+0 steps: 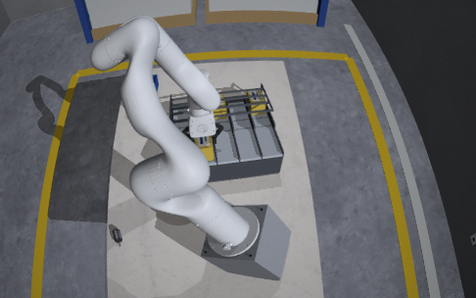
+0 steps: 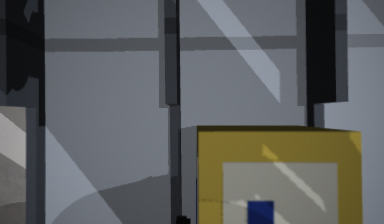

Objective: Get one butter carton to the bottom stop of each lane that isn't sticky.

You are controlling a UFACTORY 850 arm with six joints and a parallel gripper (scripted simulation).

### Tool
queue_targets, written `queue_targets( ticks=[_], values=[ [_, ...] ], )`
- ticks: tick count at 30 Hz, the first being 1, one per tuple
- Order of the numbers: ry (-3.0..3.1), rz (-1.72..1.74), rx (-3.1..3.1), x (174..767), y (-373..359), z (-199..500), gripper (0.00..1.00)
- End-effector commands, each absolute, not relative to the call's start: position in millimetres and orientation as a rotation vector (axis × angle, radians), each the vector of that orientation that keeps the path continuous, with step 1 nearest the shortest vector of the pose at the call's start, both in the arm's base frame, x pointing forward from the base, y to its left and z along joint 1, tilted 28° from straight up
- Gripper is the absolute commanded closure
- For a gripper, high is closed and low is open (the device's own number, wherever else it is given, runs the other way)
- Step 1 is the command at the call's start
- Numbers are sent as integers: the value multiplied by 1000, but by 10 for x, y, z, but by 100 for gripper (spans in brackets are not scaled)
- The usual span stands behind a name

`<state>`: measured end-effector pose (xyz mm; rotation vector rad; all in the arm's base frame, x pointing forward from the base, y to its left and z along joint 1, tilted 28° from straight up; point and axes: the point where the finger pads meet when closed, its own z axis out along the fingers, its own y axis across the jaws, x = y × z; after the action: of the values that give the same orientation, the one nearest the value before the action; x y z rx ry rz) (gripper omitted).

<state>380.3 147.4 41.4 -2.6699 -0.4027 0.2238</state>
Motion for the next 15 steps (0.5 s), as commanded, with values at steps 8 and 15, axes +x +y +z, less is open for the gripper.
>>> queue_targets(
  ticks=[8, 15],
  values=[
    [-403, 222, -2670, 3809, 1474, 418, 15],
    [-403, 222, -2670, 3809, 1474, 418, 15]
  ],
)
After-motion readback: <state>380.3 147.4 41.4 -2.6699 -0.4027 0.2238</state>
